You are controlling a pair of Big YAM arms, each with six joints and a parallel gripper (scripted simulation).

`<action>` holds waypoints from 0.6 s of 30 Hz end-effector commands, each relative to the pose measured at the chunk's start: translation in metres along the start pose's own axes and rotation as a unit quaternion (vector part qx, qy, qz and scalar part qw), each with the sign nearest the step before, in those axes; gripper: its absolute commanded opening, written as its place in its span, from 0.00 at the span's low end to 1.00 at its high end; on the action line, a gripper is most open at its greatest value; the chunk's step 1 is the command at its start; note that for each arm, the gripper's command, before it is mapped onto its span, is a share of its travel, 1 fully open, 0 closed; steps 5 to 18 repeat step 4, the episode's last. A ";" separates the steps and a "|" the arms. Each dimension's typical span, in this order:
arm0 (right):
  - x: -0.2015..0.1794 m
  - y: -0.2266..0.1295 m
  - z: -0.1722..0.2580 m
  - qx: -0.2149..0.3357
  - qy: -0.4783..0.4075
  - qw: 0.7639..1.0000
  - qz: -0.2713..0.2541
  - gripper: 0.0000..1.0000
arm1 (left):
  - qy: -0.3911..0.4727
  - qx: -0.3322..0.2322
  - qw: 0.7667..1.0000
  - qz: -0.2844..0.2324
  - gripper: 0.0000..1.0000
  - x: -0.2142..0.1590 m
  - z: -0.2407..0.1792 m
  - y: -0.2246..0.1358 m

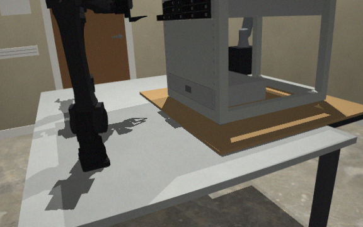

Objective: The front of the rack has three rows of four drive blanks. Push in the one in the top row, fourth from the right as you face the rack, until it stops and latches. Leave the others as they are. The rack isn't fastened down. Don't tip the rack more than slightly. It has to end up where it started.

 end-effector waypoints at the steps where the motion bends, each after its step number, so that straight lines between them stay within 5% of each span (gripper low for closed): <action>1: 0.001 0.003 0.011 0.004 0.012 1.000 -0.004 1.00 | -0.008 -0.002 1.000 -0.024 1.00 0.018 -0.002 -0.004; 18: 0.001 0.003 0.011 0.004 0.012 1.000 -0.004 1.00 | -0.008 -0.002 1.000 -0.024 1.00 0.018 -0.002 -0.004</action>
Point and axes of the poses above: on each arm, the point where the finger pads meet when closed, its own y axis out along the fingers, its own z axis across the jaws, x = y × z, the point moved 2 cm from there along -y, back along the fingers, and after that the axes turned 11 degrees about -y, right-handed, at the moved point
